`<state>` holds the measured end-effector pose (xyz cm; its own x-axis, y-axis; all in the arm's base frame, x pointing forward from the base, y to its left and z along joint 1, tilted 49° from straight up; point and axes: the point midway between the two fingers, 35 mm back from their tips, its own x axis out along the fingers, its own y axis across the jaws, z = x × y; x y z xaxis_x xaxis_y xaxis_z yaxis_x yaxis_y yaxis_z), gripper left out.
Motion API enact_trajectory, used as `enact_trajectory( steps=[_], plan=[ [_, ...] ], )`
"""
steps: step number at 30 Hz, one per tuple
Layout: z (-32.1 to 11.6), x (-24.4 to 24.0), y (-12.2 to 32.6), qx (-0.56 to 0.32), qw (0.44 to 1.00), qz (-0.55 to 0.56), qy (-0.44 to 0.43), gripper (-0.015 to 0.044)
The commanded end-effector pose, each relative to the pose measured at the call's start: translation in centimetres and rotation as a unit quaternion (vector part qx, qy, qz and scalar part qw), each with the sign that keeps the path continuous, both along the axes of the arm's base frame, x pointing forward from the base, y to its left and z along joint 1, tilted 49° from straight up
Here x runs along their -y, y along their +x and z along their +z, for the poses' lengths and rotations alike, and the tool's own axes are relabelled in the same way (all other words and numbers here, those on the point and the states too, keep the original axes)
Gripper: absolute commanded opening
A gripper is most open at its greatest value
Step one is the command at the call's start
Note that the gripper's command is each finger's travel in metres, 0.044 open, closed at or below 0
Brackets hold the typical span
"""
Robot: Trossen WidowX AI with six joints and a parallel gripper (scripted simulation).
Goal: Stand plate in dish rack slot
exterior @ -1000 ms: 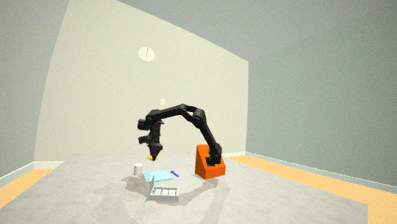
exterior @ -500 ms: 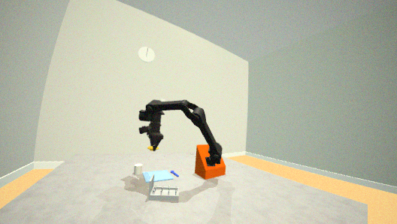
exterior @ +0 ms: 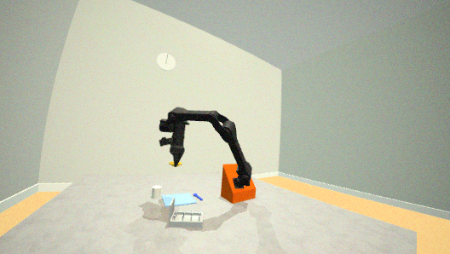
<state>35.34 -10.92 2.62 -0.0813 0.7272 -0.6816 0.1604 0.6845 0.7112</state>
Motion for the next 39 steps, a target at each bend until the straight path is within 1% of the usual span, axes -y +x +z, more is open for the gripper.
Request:
enact_trajectory(
  steps=[1, 10, 20, 29, 39],
  plan=[
    [1.7, -1.0, -0.3, -0.038, 0.998, -0.039, -0.006, 0.0],
    [5.4, -3.4, -1.6, -0.144, 0.978, -0.149, -0.024, 0.0],
    [9.0, -6.1, -3.7, -0.257, 0.928, -0.269, -0.039, 0.0],
    [11.6, -8.6, -6.0, -0.351, 0.859, -0.37, -0.047, 0.0],
    [13.8, -11.3, -9.1, -0.446, 0.759, -0.471, -0.05, 0.0]
  ],
)
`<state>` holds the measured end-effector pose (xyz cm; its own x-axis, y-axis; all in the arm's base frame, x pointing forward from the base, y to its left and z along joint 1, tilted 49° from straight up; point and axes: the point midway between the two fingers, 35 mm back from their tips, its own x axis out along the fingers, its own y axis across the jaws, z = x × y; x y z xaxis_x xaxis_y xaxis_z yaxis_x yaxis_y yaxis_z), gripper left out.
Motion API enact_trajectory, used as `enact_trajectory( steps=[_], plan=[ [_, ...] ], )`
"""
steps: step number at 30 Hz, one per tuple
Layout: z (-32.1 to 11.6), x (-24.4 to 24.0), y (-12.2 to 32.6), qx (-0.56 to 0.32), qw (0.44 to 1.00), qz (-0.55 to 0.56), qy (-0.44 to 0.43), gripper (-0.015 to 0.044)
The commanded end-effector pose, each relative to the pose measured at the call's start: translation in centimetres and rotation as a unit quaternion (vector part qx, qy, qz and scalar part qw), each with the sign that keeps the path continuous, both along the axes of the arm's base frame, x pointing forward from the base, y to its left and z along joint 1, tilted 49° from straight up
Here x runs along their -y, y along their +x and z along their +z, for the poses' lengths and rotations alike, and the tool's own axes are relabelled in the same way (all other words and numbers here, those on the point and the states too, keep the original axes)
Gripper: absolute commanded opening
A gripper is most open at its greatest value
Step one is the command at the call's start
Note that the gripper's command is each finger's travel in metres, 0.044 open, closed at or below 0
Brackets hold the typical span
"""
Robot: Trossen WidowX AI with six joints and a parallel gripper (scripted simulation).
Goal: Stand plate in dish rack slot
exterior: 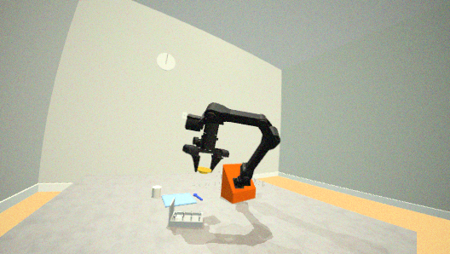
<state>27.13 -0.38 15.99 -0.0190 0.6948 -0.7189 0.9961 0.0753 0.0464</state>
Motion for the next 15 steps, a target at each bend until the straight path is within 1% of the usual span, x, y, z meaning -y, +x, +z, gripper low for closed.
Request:
enact_trajectory(
  steps=[1, 9, 15],
  plan=[
    [0.6, -1.0, -1.3, -0.043, 0.998, -0.045, 0.0, 0.0],
    [1.7, -2.9, -3.9, -0.131, 0.981, -0.144, -0.002, 0.0],
    [1.8, -3.1, -4.2, -0.138, 0.979, -0.152, -0.002, 0.0]
  ],
)
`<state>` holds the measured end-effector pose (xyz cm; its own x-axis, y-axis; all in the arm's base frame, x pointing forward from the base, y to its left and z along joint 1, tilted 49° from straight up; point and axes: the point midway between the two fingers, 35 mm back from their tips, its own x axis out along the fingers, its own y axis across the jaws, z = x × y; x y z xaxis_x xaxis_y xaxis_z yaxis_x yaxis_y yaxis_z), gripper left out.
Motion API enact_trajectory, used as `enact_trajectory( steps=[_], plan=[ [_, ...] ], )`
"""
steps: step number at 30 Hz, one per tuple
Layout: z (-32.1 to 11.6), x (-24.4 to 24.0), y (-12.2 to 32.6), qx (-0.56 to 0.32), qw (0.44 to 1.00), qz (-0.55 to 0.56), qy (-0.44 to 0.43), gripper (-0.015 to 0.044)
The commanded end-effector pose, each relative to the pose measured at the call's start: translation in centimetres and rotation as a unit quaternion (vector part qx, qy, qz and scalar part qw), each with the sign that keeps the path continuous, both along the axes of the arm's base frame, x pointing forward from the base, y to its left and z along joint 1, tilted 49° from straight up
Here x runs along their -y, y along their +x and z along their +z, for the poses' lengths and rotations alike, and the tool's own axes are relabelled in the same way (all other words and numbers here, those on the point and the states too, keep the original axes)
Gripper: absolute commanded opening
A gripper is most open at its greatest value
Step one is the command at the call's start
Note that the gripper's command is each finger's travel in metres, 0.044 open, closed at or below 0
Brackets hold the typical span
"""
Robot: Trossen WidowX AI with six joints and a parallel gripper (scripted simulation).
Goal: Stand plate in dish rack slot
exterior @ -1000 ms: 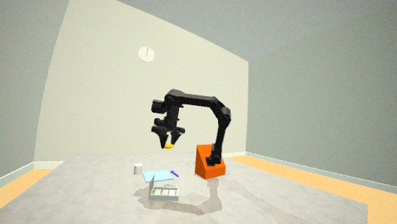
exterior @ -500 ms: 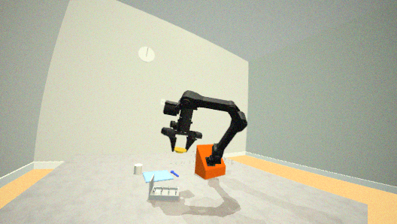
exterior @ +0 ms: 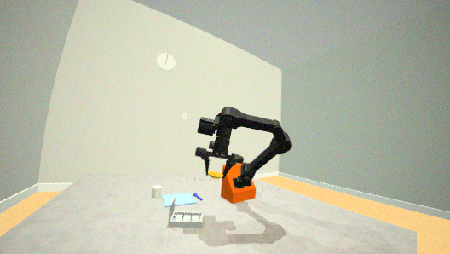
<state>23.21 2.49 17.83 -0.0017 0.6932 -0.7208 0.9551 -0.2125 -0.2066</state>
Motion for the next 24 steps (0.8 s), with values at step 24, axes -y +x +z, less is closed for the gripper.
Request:
enact_trajectory(
  steps=[24],
  plan=[
    [-7.1, -1.8, -1.1, 0.074, 0.954, 0.176, -0.232, 0.0]
  ],
)
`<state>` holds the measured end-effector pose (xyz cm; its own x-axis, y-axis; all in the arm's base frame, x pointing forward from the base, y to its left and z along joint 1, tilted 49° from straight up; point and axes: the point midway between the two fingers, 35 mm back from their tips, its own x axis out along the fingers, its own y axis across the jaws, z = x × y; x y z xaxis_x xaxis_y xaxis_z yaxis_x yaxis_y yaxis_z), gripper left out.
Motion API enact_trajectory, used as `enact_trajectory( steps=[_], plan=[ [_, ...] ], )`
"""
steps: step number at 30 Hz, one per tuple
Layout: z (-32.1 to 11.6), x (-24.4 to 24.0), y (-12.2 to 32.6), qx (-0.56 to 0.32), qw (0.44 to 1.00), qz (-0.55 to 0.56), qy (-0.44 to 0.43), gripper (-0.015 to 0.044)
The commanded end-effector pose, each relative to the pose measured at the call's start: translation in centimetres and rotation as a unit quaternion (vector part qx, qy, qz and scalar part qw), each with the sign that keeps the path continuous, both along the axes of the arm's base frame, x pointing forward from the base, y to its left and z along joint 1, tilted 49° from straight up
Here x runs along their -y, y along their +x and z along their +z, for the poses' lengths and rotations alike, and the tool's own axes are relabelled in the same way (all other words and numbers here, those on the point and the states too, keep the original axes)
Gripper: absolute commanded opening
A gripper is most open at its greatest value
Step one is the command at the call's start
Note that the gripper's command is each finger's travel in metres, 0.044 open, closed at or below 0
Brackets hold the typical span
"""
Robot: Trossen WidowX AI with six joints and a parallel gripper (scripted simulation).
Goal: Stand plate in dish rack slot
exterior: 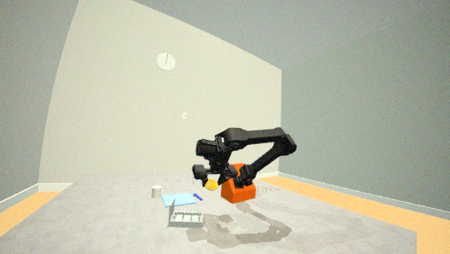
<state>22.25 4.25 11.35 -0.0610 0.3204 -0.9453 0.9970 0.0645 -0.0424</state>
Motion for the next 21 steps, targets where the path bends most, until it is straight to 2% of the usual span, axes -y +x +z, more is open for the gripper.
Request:
enact_trajectory(
  steps=[1, 21],
  plan=[
    [-0.9, -0.1, -0.1, 0.016, 0.999, 0.022, -0.033, 0.0],
    [-3.9, -1.5, 1.3, 0.157, 0.957, 0.136, -0.204, 0.0]
  ],
)
